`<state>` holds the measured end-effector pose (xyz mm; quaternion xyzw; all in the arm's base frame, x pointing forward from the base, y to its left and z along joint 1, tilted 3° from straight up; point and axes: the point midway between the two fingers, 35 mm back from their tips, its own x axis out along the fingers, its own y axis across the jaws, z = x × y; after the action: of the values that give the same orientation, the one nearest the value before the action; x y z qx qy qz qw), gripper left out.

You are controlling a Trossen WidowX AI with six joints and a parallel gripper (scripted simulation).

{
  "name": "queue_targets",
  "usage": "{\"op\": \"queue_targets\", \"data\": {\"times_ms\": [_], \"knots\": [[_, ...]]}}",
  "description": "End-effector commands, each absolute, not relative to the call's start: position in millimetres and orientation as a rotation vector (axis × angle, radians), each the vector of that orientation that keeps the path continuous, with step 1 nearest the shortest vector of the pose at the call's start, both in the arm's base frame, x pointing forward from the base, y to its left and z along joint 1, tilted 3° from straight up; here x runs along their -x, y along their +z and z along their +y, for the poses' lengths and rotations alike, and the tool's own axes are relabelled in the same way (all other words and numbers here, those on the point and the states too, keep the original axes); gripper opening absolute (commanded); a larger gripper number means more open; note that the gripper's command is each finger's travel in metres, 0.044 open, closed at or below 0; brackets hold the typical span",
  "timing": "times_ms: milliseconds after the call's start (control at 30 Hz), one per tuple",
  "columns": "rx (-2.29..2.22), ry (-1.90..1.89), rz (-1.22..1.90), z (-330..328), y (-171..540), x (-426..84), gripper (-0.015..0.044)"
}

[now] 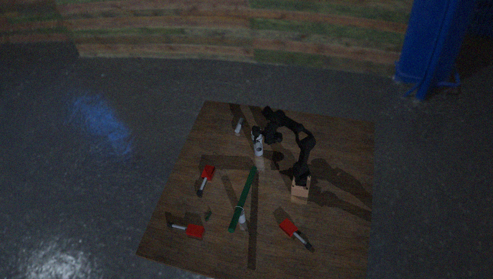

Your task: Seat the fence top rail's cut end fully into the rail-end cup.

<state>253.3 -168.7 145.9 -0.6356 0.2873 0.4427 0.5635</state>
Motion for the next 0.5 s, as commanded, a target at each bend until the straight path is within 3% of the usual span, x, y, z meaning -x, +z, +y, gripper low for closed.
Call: {"op": "queue_targets", "data": {"times_ms": [0,467], "knots": [[1.530,1.052,0.649,-171,149,-254,0.0440],[1.530,1.052,0.649,-170,115,-255,0.0440]]}}
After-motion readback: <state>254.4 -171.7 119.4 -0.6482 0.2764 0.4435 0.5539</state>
